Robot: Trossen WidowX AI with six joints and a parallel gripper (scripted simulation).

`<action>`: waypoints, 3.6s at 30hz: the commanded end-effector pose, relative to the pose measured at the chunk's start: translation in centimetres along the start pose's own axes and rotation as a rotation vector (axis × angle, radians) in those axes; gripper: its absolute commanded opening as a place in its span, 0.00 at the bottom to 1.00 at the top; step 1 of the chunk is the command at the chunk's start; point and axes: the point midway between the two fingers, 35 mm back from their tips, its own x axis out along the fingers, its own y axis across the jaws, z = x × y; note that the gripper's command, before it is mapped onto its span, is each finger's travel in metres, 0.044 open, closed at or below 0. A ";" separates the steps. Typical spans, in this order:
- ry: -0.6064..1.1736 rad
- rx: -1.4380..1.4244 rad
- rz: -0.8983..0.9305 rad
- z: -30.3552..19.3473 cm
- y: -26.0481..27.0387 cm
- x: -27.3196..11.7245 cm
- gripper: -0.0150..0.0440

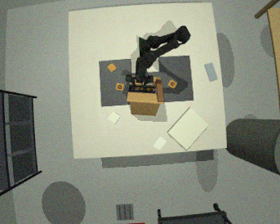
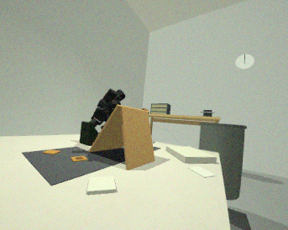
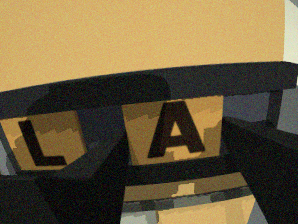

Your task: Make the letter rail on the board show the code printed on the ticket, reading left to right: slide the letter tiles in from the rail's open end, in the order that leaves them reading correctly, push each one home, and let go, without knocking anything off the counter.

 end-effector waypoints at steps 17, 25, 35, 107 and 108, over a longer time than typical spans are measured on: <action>0.005 0.009 -0.006 -0.4 1.1 0.0 0.25; 0.005 0.009 -0.006 -0.4 1.6 0.0 0.25; -0.001 -0.001 0.001 -0.1 1.8 0.0 0.43; 0.007 0.014 -0.013 -0.1 1.5 -4.4 0.58; 0.007 0.014 -0.013 -0.1 1.5 -4.4 0.53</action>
